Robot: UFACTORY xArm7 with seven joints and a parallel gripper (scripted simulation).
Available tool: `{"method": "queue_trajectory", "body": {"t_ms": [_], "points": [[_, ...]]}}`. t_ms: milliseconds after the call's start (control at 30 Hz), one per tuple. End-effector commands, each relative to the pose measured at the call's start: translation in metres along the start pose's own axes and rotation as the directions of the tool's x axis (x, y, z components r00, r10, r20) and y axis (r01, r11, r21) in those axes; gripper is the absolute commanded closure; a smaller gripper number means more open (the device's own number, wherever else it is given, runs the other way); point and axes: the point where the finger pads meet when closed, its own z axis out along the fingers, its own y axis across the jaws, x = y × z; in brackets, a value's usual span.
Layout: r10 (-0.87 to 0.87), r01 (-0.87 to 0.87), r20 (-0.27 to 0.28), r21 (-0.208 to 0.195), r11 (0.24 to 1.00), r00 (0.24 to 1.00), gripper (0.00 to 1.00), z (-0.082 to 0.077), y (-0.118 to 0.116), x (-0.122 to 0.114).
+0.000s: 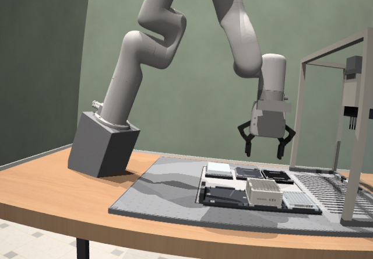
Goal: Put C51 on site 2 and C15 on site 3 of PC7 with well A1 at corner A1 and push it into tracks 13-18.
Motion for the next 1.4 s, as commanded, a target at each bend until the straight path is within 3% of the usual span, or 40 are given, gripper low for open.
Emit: {"method": "queue_trajectory", "body": {"t_ms": [0, 1000, 1367], "points": [[-0.002, 0.002, 0.005, 0.004, 1.0, 1.0, 0.0, -0.001, -0.002, 0.024], [-0.002, 0.002, 0.003, 0.004, 1.0, 1.0, 0.0, 0.0, -0.002, 0.155], [-0.002, 0.002, 0.003, 0.004, 1.0, 1.0, 0.0, 0.0, -0.002, 0.156]]}}
